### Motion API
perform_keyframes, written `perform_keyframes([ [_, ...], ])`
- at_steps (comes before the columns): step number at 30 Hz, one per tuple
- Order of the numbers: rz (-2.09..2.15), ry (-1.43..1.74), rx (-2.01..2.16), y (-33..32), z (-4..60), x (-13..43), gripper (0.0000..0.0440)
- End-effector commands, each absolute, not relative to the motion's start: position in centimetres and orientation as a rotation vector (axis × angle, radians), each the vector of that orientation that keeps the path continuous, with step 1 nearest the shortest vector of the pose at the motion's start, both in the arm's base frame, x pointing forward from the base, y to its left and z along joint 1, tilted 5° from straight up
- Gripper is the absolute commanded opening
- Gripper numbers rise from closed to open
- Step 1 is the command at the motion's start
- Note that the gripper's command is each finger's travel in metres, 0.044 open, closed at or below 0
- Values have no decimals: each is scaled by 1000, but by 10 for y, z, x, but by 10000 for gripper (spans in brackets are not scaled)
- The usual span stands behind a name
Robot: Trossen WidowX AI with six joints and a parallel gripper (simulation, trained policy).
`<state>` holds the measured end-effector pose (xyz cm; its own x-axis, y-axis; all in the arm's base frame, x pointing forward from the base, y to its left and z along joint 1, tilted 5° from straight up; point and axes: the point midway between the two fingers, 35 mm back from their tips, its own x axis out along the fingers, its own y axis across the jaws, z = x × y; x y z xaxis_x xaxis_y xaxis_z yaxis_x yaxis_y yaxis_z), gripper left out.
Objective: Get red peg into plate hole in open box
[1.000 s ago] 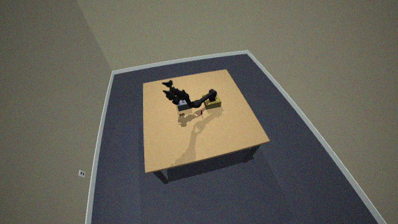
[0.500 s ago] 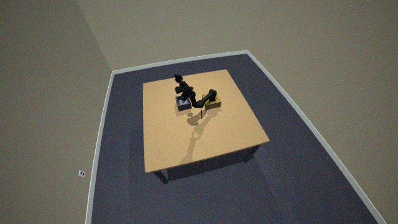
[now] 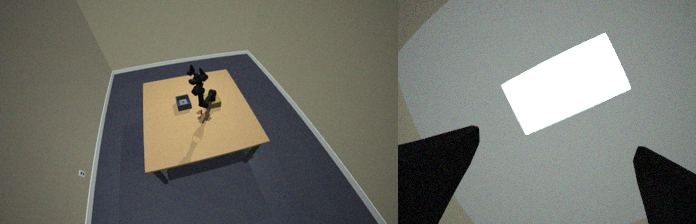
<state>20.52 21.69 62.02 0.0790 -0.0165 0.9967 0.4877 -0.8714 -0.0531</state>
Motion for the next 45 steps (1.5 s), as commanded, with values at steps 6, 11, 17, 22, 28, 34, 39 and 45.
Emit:
perform_keyframes([
  [6,-1868,-543,-1648,184,636,129,440],
  [11,-1857,-571,-1449,159,638,91,440],
  [17,-1830,-582,-1215,121,636,51,440],
  [22,-1799,-574,-1024,85,630,25,440],
  [28,-1753,-542,-801,38,616,2,440],
  [34,-1695,-489,-588,-10,596,-10,440],
  [39,-1640,-429,-419,-48,575,-13,440],
  [45,-1565,-339,-229,-90,546,-7,440],
])
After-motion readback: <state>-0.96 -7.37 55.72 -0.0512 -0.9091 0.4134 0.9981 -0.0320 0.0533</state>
